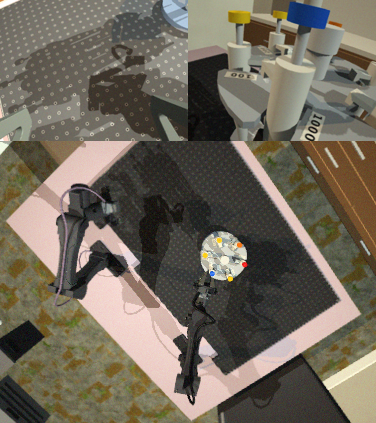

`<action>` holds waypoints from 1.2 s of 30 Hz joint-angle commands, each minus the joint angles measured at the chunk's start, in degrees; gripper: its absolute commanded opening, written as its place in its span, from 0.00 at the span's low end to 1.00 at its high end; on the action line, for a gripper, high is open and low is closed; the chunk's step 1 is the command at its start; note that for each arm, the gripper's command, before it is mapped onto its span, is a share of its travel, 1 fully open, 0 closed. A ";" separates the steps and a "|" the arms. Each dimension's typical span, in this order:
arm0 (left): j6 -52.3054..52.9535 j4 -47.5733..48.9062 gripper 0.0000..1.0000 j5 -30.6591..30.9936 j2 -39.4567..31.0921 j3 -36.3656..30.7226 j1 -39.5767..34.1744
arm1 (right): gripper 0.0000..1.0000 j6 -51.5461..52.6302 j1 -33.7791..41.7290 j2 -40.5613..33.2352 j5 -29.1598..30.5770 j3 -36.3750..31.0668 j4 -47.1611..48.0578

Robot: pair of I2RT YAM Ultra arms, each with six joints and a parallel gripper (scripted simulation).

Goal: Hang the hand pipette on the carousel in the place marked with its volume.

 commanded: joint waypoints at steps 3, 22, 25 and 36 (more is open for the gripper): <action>0.41 0.66 1.00 1.18 0.08 0.87 0.53 | 0.12 0.16 0.64 -2.33 0.36 2.13 1.39; 0.41 0.66 1.00 1.18 0.08 0.87 0.53 | 0.12 0.38 3.71 -0.08 9.32 2.80 0.83; 0.41 0.66 1.00 1.18 0.08 0.87 0.53 | 0.12 0.37 5.91 1.06 15.92 3.75 0.92; 0.41 0.66 1.00 1.18 0.08 0.87 0.53 | 0.12 0.09 5.02 0.00 16.91 4.18 1.05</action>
